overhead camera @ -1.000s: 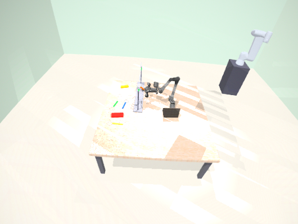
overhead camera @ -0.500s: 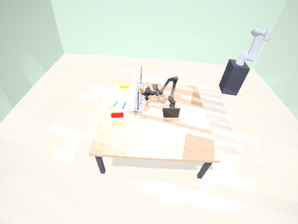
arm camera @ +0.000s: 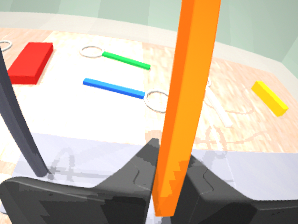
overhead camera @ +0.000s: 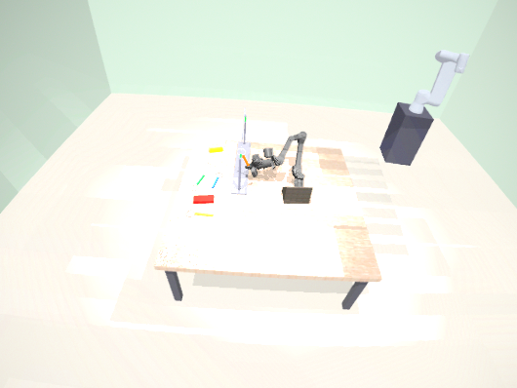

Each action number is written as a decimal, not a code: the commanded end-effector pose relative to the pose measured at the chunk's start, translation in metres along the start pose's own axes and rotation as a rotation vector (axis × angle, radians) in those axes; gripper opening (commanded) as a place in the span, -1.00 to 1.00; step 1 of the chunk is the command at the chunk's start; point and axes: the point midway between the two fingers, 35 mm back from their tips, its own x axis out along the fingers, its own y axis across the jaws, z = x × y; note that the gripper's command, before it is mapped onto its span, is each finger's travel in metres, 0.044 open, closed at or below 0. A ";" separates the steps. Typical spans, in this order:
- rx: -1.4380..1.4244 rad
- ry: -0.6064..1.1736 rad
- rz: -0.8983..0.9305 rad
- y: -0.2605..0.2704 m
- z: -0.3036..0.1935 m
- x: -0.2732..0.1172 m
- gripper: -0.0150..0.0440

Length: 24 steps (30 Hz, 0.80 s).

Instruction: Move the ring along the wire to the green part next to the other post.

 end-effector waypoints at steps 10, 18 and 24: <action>0.047 0.003 0.018 0.018 0.001 -0.003 -1.00; 0.052 0.003 0.021 0.027 0.001 -0.004 -1.00; 0.053 0.003 0.021 0.033 0.002 -0.005 -1.00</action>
